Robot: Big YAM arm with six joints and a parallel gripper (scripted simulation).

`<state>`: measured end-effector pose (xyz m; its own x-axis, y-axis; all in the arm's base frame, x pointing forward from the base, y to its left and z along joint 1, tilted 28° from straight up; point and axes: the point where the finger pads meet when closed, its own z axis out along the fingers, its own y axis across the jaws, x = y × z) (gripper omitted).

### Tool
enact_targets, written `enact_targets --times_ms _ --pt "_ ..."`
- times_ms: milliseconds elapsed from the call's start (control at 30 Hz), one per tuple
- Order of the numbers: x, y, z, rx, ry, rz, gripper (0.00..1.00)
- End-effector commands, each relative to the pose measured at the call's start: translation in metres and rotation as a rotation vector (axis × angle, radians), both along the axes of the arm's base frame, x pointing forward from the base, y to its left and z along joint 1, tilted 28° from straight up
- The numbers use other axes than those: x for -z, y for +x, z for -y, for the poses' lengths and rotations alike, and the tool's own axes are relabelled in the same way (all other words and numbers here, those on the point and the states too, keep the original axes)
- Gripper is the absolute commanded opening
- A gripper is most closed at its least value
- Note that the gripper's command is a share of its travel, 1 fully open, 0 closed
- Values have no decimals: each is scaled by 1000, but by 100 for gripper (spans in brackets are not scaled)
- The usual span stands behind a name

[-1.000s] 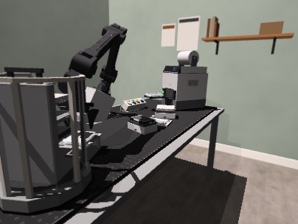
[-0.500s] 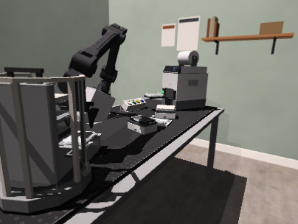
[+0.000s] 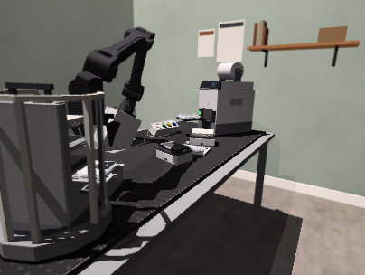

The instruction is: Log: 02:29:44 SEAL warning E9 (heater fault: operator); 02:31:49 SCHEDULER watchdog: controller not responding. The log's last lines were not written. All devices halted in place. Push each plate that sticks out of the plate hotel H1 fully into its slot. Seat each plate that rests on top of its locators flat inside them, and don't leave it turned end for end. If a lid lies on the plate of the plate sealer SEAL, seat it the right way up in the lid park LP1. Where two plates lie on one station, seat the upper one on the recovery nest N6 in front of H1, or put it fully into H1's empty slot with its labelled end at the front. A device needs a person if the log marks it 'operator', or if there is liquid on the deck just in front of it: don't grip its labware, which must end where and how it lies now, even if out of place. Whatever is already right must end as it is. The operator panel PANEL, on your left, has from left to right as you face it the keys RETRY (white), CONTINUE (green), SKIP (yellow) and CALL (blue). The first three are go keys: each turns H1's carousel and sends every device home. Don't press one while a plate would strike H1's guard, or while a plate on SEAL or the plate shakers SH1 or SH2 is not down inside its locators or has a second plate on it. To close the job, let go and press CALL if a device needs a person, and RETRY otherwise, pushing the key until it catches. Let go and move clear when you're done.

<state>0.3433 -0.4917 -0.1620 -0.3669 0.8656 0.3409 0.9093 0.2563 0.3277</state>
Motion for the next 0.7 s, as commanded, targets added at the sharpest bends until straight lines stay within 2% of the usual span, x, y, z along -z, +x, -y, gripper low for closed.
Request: enact_targets --times_ms 0,667 --pt "-50 1 45 13 -85 49 100" --pt "-94 -11 63 13 -87 48 100"
